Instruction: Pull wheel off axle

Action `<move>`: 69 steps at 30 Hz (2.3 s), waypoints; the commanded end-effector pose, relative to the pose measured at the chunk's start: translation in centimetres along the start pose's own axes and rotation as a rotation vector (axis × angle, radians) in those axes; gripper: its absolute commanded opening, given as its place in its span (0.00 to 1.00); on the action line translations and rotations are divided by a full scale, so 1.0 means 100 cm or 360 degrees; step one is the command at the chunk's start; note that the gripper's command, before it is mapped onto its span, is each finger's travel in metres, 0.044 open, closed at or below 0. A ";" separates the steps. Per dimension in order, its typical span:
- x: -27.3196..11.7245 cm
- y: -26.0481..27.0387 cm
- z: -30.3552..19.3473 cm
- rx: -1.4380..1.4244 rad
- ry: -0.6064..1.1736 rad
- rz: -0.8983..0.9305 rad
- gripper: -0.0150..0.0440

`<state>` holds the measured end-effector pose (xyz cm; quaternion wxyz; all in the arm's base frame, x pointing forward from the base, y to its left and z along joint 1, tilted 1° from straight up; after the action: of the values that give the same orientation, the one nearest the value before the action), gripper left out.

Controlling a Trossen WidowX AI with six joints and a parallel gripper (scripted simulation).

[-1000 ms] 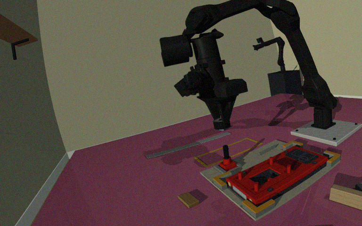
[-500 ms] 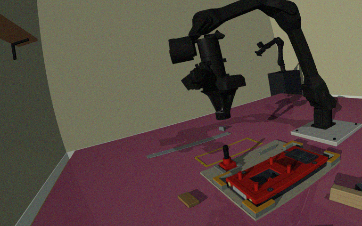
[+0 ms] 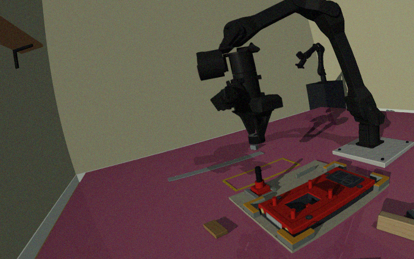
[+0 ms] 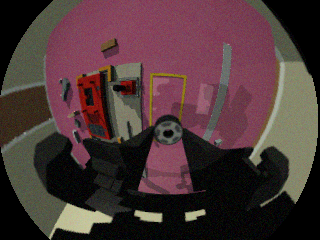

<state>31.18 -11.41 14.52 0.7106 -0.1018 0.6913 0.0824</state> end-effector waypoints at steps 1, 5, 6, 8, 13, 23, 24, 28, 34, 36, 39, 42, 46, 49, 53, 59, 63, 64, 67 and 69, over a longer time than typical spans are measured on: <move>0.012 0.000 -0.001 -0.0010 0.0011 0.0004 0.25; 0.032 -0.001 0.001 -0.0010 0.0011 0.0004 0.25; 0.037 -0.001 0.001 -0.0010 0.0011 0.0004 0.25; 0.048 -0.001 0.001 -0.0010 0.0011 0.0004 0.25; 0.073 0.000 -0.001 -0.0010 0.0011 0.0004 0.25; 0.082 0.001 -0.002 0.0000 0.0010 0.0007 0.39; 0.082 0.001 -0.002 0.0000 0.0010 0.0007 0.43; 0.082 0.001 -0.002 0.0000 0.0010 0.0007 0.61; 0.065 0.000 0.000 -0.0003 0.0010 0.0006 0.76; 0.049 0.000 0.000 -0.0006 0.0010 0.0005 0.76; 0.024 0.000 -0.001 -0.0010 0.0011 0.0004 0.76; 0.022 0.001 -0.001 -0.0010 0.0011 0.0004 0.76; 0.015 0.012 -0.016 -0.0006 0.0013 0.0008 0.94; -0.001 0.026 -0.036 -0.0007 0.0016 0.0010 1.00; -0.019 0.045 -0.063 -0.0009 0.0020 0.0011 1.00; -0.024 0.052 -0.073 -0.0010 0.0021 0.0012 1.00; -0.024 0.052 -0.073 -0.0010 0.0021 0.0012 1.00; -0.024 0.052 -0.073 -0.0010 0.0021 0.0012 1.00; -0.024 0.052 -0.073 -0.0010 0.0021 0.0012 1.00; -0.024 0.052 -0.073 -0.0010 0.0021 0.0012 1.00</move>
<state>22.84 -8.24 16.69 0.7073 -0.1038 0.6937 0.0875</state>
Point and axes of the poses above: the point midway between the two fingers, 35 mm back from their tips, its own x axis out along the fingers, its own y axis across the jaws, z = x × y, the point moved 2 cm from there along -x, back along the fingers, and after that the axes turned 12 degrees about -x, right-handed, at the moved point
